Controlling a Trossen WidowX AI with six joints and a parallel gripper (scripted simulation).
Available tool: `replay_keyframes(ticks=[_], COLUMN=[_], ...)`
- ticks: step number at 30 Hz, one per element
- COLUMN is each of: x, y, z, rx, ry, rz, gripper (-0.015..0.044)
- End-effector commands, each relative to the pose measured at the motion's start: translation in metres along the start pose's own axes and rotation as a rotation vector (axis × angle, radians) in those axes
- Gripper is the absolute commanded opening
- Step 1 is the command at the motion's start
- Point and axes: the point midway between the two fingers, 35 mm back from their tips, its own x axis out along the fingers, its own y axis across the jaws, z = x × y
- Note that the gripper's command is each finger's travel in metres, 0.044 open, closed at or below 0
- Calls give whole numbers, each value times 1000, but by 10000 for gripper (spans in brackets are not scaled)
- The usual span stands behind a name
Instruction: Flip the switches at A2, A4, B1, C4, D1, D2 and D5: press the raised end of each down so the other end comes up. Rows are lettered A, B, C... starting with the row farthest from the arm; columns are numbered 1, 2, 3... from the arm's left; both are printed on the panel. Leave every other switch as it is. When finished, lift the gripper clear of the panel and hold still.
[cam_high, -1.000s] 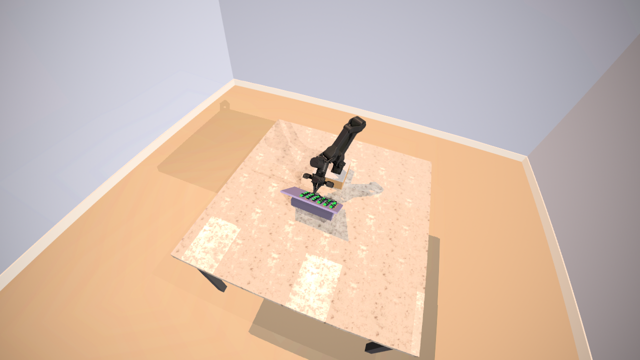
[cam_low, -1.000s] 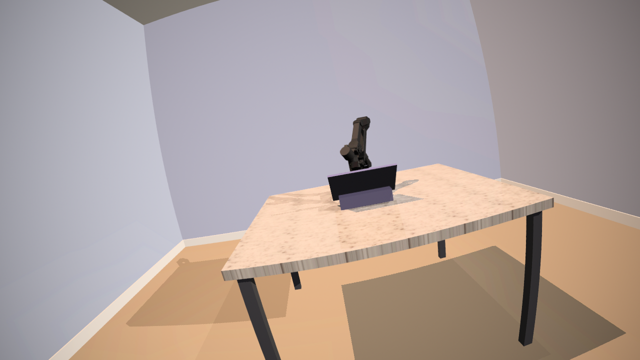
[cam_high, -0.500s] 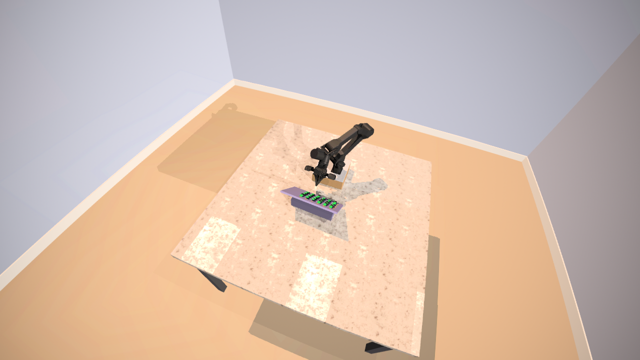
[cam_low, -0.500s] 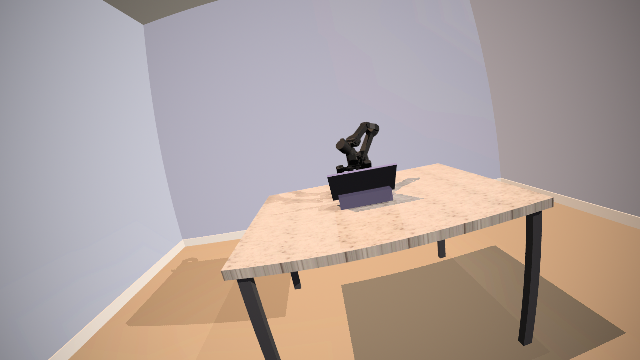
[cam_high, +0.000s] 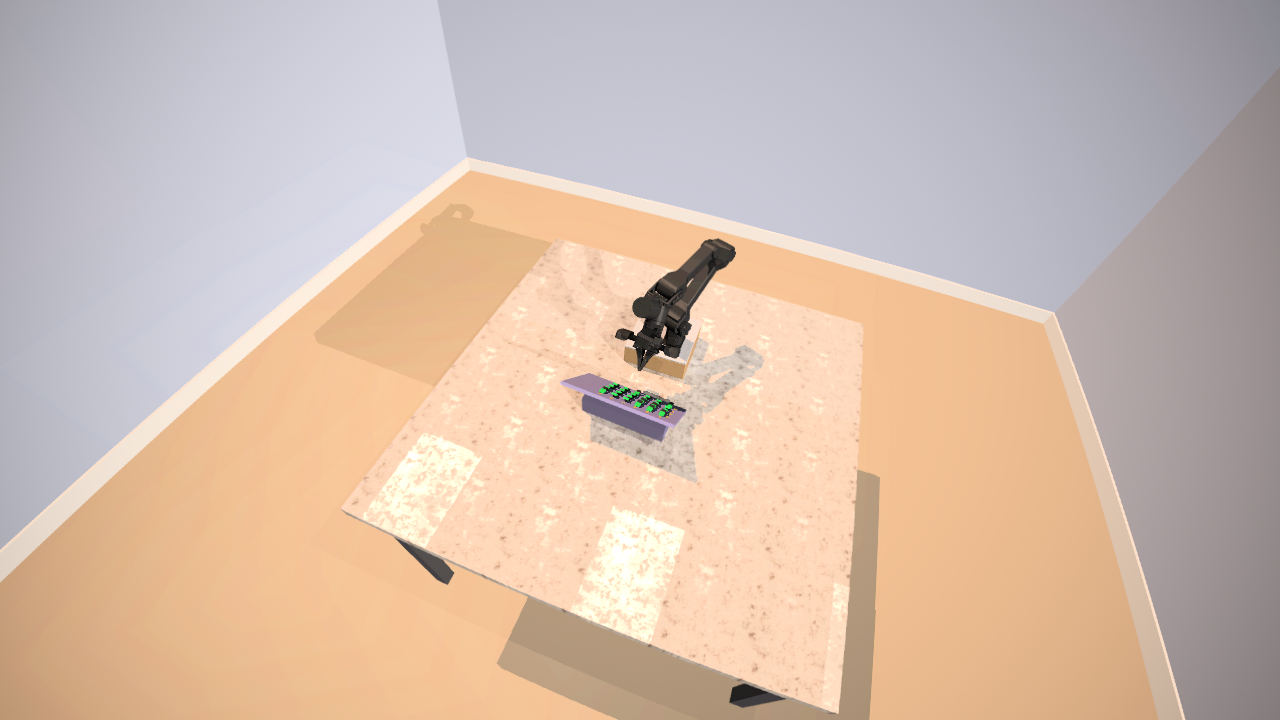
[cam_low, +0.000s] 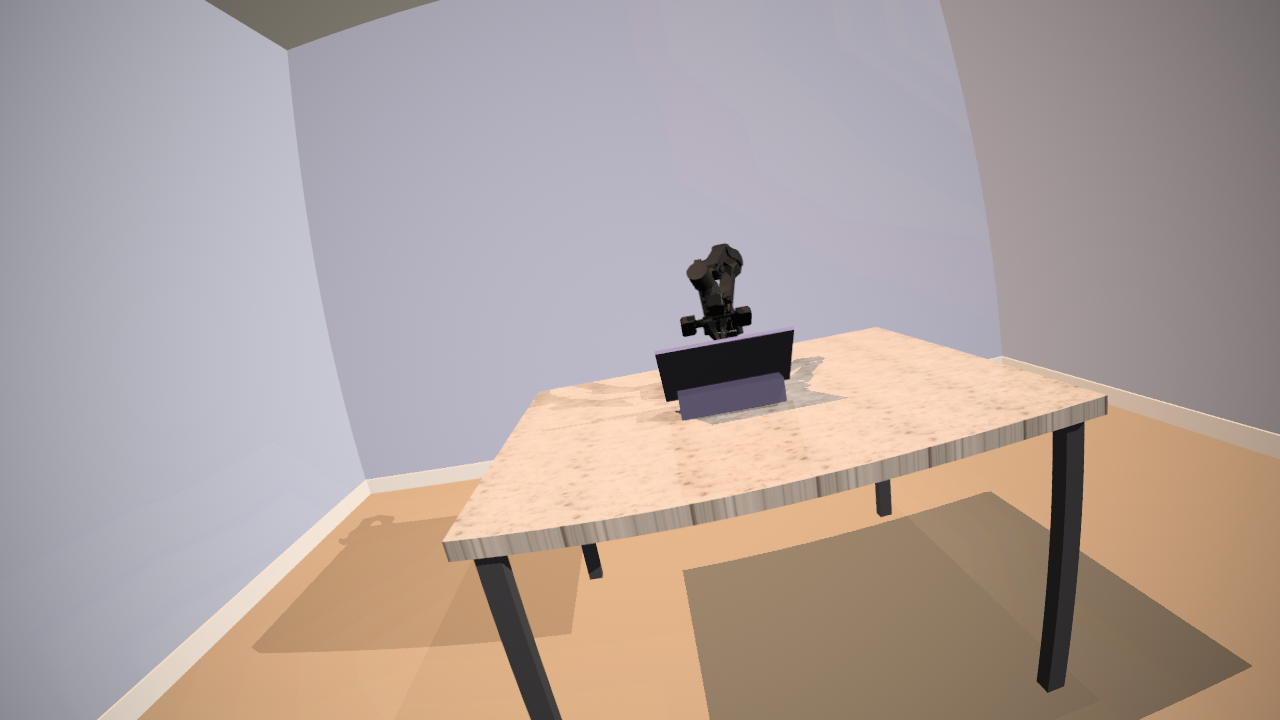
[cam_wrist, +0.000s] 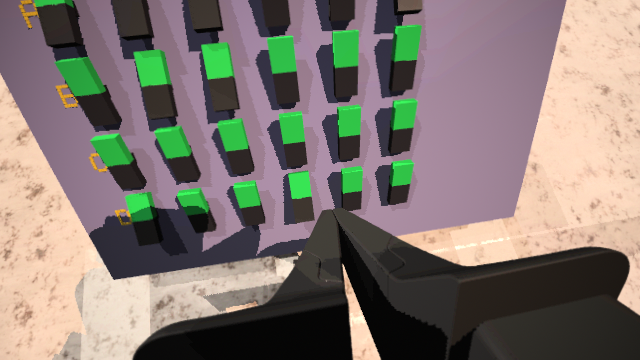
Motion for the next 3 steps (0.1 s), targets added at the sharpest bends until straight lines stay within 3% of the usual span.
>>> replay_keyframes(ticks=[1,3], x=[-4,-7], y=[17,26], z=[23,33], rx=[4,7], ry=[-18,-30], rz=[-3,-2], gripper=[0,0])
